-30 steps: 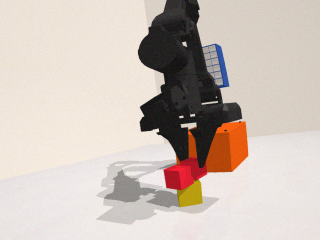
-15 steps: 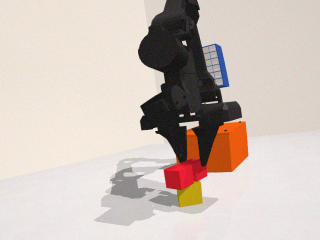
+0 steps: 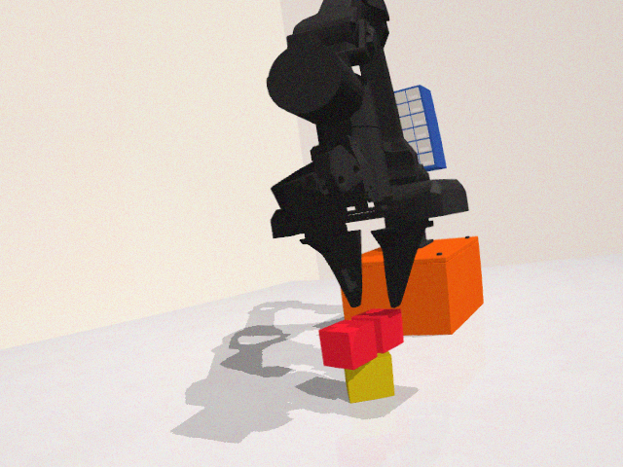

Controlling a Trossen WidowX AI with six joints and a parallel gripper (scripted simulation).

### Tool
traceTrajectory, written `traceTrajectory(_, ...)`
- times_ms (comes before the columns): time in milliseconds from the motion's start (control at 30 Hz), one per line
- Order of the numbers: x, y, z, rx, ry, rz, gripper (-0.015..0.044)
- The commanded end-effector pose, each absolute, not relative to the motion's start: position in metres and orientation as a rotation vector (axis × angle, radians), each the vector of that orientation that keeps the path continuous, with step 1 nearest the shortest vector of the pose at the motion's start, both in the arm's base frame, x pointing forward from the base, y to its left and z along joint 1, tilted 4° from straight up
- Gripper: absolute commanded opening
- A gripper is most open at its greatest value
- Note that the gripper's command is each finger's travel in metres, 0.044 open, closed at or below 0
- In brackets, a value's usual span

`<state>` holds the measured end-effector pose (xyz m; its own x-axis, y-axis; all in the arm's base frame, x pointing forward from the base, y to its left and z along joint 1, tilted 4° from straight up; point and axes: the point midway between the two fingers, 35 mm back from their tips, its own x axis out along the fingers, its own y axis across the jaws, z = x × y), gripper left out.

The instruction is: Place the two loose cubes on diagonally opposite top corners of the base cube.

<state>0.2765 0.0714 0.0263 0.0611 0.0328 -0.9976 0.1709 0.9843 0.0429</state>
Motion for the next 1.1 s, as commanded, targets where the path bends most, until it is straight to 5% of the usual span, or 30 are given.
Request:
traceTrajectory(0, 0.279, 0.072, 0.035, 0.167, 1.494, -0.100, 0.0205)
traceTrajectory(1067, 0.276, 0.071, 0.066, 0.168, 1.494, -0.100, 0.0205)
